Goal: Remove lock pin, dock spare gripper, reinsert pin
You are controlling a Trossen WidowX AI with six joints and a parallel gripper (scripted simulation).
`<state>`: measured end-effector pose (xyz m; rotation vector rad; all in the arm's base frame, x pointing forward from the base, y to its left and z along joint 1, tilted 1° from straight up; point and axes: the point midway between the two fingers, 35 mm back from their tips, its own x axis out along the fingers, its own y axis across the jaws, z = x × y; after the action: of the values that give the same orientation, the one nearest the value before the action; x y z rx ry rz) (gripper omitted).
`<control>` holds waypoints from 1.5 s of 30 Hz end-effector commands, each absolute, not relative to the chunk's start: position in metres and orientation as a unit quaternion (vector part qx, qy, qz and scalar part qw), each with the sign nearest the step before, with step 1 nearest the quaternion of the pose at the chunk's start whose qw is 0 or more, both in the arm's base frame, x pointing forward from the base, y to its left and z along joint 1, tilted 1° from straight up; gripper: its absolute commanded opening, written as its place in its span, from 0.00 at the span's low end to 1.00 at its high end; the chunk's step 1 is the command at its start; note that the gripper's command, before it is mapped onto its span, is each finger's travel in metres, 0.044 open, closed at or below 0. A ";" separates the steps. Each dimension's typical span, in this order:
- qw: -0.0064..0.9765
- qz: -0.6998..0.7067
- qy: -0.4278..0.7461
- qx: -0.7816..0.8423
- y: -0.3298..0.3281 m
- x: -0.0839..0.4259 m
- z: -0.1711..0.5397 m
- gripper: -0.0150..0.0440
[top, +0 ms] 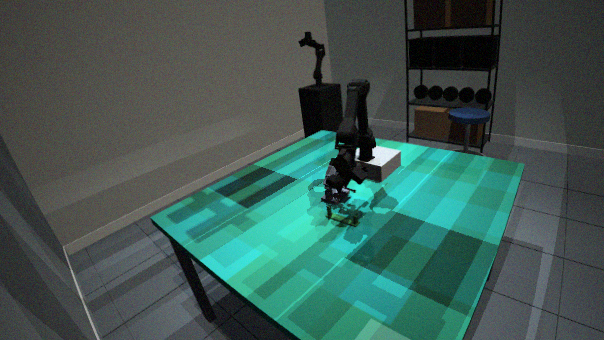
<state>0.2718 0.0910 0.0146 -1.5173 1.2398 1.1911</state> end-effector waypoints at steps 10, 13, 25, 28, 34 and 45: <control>0.407 0.476 0.493 -0.604 0.111 0.266 0.040 0.59; 0.405 0.477 0.493 -0.604 0.116 0.264 0.046 0.59; 0.397 0.480 0.494 -0.607 0.134 0.258 0.071 0.59; 0.395 0.480 0.494 -0.608 0.139 0.257 0.077 0.59; 0.392 0.481 0.493 -0.610 0.148 0.254 0.090 0.59; 0.391 0.481 0.493 -0.610 0.143 0.255 0.084 1.00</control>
<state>0.2552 0.1435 0.0850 -1.5475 1.2540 1.2163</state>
